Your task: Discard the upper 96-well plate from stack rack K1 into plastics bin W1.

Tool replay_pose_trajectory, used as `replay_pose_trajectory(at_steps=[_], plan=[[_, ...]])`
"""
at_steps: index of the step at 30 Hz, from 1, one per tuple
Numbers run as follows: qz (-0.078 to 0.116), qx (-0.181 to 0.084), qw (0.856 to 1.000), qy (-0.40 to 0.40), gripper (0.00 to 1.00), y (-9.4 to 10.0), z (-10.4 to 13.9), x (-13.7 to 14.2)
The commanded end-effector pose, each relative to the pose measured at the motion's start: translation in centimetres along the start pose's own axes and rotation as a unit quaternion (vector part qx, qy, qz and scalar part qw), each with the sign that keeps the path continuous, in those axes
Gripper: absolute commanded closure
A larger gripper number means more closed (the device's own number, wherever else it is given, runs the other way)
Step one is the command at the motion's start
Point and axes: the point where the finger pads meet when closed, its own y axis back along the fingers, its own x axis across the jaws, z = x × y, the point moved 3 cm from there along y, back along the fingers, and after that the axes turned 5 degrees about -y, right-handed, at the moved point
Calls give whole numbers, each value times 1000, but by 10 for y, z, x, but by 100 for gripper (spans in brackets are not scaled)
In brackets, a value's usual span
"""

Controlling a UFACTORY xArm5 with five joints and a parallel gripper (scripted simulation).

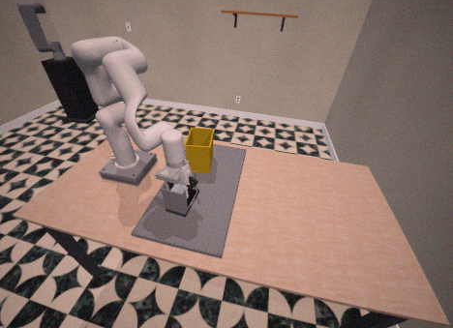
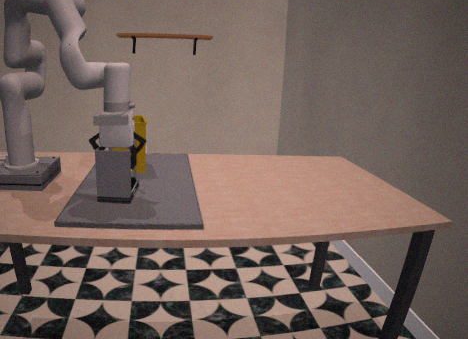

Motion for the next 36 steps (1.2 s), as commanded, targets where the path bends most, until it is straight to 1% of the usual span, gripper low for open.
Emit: replay_pose_trajectory(at_steps=[1, 5, 7, 22, 24, 36], plan=[[-2, 0, 1000, 0, 100, 9, 0, -1], [-2, 0, 1000, 0, 100, 15, 0, -1], [-2, 0, 1000, 0, 100, 15, 0, -1], [-2, 0, 1000, 0, 100, 41, 1, -1], [-2, 0, 1000, 0, 100, 41, 1, -1], [-2, 0, 1000, 0, 100, 61, 1, -1]])
